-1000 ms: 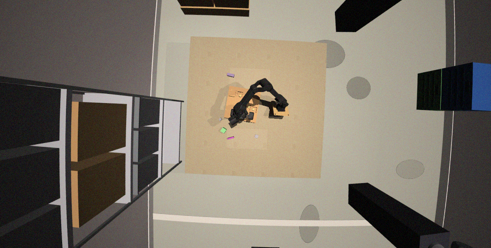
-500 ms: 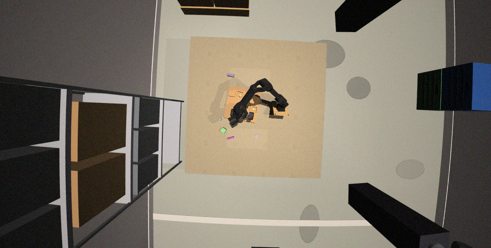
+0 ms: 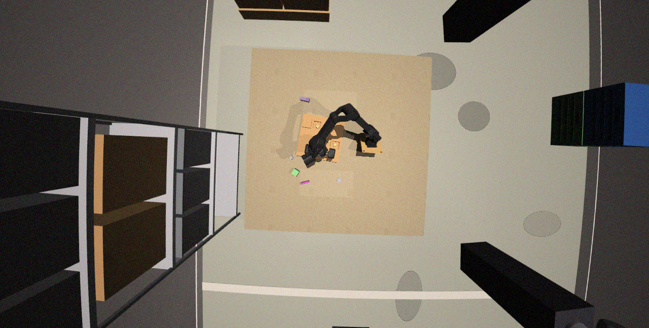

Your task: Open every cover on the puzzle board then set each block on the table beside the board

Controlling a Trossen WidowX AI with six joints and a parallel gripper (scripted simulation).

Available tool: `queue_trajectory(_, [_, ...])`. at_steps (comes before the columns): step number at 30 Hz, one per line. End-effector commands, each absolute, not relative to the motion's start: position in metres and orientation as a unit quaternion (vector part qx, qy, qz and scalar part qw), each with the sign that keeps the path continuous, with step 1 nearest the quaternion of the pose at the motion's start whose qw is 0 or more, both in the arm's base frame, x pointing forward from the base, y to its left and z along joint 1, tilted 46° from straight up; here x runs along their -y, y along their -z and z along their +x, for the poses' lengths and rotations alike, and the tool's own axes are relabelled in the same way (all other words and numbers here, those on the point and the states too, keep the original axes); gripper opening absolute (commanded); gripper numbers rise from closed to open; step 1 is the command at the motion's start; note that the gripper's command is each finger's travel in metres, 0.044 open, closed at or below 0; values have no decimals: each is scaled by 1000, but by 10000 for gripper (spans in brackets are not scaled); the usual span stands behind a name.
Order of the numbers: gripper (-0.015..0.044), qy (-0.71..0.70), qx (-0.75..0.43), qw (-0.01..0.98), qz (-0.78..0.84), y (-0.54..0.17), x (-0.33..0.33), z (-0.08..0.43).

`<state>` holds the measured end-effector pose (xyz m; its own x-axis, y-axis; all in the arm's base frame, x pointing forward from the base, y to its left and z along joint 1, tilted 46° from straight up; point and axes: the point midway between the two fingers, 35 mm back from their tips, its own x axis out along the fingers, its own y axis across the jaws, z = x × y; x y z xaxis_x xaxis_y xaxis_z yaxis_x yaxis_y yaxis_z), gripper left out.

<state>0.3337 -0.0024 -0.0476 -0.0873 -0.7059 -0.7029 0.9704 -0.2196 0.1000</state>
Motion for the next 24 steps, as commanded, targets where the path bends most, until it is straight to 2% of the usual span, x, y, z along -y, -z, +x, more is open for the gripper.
queue_trajectory(1, [0, 709, -203, 592, 324, 51, 6, 333])
queue_trajectory(24, [0, 709, -203, 592, 324, 67, 22, 330])
